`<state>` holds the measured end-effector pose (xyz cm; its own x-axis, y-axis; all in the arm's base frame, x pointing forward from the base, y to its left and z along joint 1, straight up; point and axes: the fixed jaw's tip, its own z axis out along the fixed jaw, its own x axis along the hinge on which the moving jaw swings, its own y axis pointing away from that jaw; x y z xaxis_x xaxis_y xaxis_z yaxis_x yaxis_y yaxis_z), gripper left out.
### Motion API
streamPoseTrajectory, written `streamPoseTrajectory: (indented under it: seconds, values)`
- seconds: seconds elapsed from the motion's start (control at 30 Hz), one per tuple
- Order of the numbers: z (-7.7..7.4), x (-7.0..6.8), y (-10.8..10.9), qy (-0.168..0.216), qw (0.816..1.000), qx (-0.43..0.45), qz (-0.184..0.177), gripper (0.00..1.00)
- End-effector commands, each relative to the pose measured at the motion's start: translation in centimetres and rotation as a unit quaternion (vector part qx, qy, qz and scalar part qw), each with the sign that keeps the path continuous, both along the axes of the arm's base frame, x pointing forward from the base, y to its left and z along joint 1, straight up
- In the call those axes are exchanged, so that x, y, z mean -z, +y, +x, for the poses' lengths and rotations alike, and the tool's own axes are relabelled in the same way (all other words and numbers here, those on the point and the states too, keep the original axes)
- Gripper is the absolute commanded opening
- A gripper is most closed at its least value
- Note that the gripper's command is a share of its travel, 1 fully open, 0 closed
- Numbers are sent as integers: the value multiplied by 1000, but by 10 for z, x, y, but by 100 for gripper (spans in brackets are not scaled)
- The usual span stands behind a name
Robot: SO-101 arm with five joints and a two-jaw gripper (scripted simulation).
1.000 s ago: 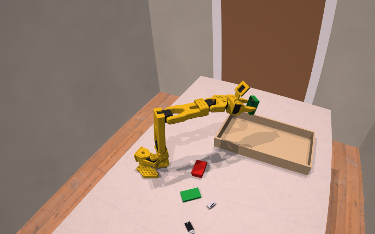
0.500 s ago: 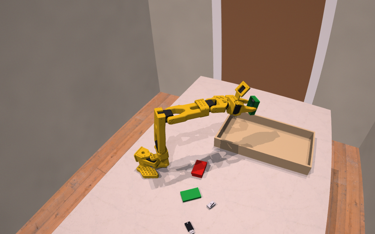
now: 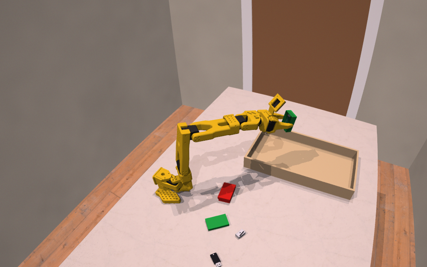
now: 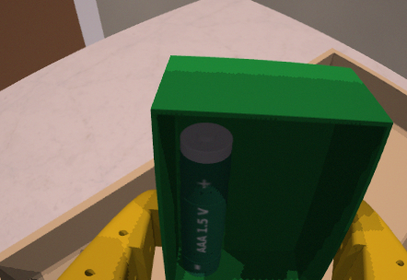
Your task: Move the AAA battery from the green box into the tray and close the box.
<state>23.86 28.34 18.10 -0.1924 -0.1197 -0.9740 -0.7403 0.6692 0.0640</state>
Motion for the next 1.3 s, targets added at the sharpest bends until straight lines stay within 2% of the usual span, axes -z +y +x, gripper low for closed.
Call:
streamPoseTrajectory:
  seconds: [0.0,0.8,1.27]
  values:
    - [-1,-8,1,-15,1000,-2,17,20]
    - [6,19,5,-20,1000,0,12,20]
    - [9,43,5,-24,1000,3,8,20]
